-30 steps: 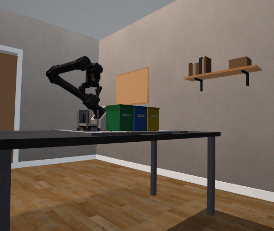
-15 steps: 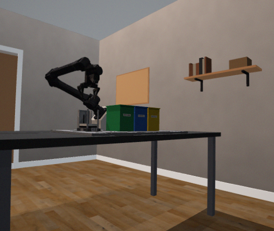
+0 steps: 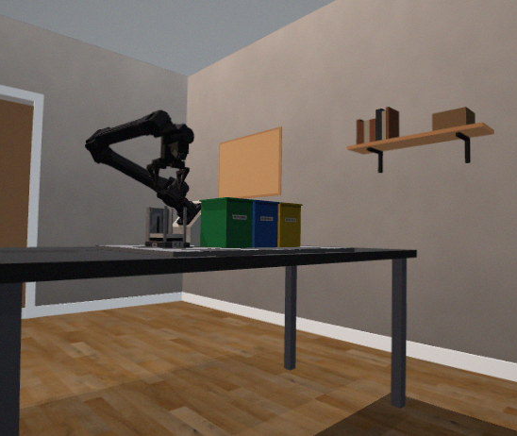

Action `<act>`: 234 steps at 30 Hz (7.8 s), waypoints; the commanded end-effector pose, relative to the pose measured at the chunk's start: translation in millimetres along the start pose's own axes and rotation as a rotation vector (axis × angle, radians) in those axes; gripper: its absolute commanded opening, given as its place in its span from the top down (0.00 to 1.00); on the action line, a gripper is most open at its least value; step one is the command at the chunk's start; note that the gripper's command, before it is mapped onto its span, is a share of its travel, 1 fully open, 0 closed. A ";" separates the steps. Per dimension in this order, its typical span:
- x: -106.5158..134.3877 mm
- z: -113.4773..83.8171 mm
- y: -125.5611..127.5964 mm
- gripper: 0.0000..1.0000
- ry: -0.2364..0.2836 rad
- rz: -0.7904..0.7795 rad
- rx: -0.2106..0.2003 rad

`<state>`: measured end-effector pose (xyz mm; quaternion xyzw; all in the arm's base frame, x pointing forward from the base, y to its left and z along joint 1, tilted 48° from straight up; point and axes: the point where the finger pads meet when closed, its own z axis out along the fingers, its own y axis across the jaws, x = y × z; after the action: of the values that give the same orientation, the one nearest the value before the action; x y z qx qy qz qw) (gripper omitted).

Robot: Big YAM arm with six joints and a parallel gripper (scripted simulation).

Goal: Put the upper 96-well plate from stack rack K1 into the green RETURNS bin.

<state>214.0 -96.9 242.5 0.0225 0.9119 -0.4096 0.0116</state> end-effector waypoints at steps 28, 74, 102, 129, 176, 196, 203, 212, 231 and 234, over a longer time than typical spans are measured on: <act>1.4 46.1 -4.9 0.00 -0.003 0.011 0.000; 1.1 117.8 -1.2 0.00 0.011 -0.006 -0.004; 2.1 158.0 -1.1 0.00 0.011 -0.007 -0.004; -4.0 174.8 -7.7 0.00 -0.009 0.007 0.006; -10.7 153.1 -14.8 1.00 -0.030 0.024 0.015; -10.6 121.9 -15.2 1.00 -0.033 0.026 0.012; -10.5 113.2 -15.2 1.00 -0.033 0.027 0.011; -10.3 97.7 -15.1 1.00 -0.034 0.028 0.010; -9.7 68.7 -14.7 1.00 -0.036 0.030 0.006; -9.9 67.5 -14.1 1.00 -0.034 0.027 0.005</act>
<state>213.6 -161.8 187.1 0.0195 0.9129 -0.4076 0.0083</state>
